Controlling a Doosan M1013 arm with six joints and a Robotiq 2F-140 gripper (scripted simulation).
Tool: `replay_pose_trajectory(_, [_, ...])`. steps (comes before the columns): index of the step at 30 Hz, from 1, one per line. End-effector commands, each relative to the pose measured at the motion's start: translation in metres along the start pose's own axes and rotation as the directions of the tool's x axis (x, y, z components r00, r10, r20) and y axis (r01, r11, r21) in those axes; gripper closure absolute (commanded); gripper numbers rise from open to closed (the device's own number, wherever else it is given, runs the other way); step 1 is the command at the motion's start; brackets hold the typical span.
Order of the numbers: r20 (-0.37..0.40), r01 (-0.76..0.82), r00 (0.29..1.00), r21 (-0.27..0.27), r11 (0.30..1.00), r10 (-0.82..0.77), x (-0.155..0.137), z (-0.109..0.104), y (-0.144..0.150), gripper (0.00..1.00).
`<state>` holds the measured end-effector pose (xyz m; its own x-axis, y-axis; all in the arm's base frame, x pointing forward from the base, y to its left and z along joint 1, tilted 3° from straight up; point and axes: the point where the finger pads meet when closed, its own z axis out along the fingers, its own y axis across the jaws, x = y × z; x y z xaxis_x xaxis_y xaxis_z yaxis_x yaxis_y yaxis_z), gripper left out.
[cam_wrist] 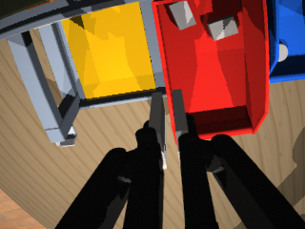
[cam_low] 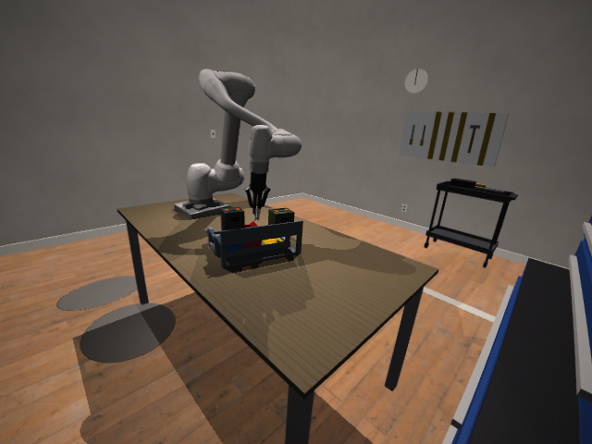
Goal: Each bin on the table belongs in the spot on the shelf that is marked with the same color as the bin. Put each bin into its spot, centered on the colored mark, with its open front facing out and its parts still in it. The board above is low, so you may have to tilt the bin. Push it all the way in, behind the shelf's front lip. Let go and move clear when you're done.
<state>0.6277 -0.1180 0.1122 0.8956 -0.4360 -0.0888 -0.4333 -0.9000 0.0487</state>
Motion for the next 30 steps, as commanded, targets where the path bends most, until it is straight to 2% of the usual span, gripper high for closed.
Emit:
replay_pose_trajectory(1, [0.000,0.000,1.000,0.000,1.000,0.000,-0.001,-0.008,0.000,0.85])
replay_pose_trajectory(20, [0.000,0.000,1.000,0.000,1.000,0.000,-0.004,-0.034,0.000,0.85])
replay_pose_trajectory(30, [0.000,0.000,1.000,0.000,1.000,0.000,-0.005,-0.041,0.000,0.85])
